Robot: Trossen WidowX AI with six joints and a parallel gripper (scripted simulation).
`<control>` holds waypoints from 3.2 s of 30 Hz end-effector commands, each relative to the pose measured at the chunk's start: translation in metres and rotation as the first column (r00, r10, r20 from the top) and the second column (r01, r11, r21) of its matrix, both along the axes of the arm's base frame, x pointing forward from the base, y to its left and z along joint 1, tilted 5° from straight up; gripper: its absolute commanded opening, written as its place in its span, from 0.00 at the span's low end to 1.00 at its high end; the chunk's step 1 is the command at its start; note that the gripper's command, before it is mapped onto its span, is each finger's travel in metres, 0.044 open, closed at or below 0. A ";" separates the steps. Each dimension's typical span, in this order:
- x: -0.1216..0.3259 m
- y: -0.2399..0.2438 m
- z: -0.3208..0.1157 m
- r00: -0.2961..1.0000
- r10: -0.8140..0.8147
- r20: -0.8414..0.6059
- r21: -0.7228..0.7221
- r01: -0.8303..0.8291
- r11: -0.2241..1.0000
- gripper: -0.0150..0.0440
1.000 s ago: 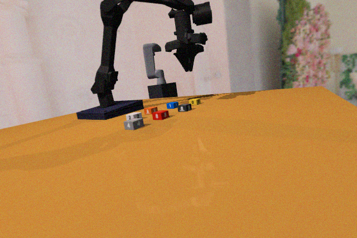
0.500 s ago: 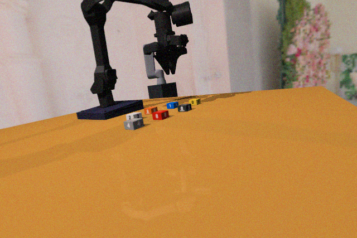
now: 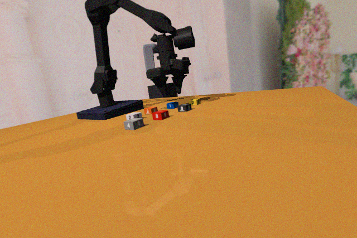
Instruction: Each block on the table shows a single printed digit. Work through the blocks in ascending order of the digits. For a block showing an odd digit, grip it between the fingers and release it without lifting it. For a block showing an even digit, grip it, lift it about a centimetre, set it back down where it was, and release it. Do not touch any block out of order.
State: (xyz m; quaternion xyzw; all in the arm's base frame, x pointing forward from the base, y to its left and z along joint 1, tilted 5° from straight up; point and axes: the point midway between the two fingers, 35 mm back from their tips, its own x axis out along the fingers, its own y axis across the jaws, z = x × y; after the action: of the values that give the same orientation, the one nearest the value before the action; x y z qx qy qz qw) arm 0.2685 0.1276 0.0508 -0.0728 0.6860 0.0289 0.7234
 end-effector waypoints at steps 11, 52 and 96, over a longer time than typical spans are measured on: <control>0.000 -0.003 -0.025 1.000 0.003 -0.006 -0.007 -0.003 1.000 0.93; 0.000 -0.004 -0.037 1.000 0.003 -0.006 -0.007 -0.003 1.000 0.46; -0.006 0.004 0.080 1.000 0.003 -0.006 -0.006 -0.003 1.000 0.46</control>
State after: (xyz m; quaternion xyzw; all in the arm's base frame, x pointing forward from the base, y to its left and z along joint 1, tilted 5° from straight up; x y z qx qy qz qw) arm 0.2625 0.1314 0.1296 -0.0764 0.6888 0.0304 0.7203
